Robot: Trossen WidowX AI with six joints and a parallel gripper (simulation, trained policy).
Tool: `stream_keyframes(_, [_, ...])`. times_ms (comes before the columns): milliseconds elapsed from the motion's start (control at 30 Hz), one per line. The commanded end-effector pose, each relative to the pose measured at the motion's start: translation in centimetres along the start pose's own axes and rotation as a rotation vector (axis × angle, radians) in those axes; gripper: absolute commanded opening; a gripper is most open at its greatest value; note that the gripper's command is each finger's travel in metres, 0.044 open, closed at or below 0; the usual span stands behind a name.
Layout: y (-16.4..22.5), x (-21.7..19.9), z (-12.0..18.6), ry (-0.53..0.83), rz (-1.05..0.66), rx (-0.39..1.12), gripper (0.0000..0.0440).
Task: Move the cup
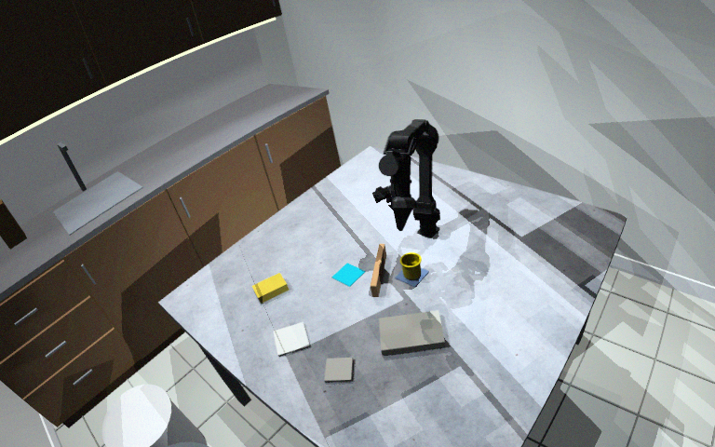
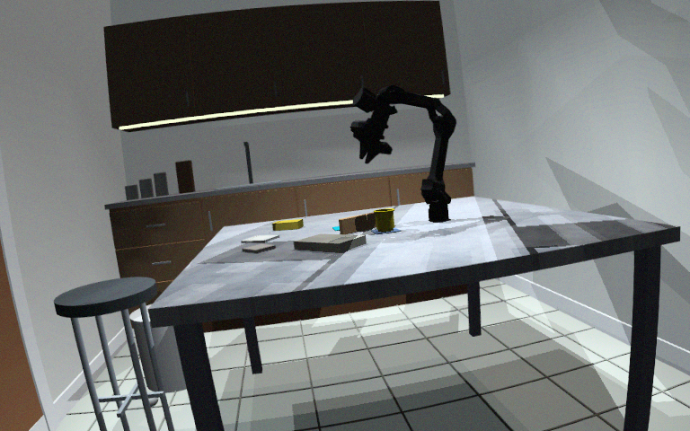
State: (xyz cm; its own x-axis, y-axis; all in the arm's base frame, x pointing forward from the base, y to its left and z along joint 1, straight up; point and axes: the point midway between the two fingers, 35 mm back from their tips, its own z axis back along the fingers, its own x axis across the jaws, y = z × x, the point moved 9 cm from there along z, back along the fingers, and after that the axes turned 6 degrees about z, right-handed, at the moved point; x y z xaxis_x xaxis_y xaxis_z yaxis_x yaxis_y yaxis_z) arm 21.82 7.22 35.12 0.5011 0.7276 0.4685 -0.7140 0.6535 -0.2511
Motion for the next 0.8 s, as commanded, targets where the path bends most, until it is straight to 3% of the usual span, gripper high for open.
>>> stream_keyframes(0, [0.1,0.1,-0.4,0.059,-0.038,0.03,0.0162])
stream_keyframes(767, [0.6,-1.4,-3.9,0.394,-0.157,0.168,0.0159])
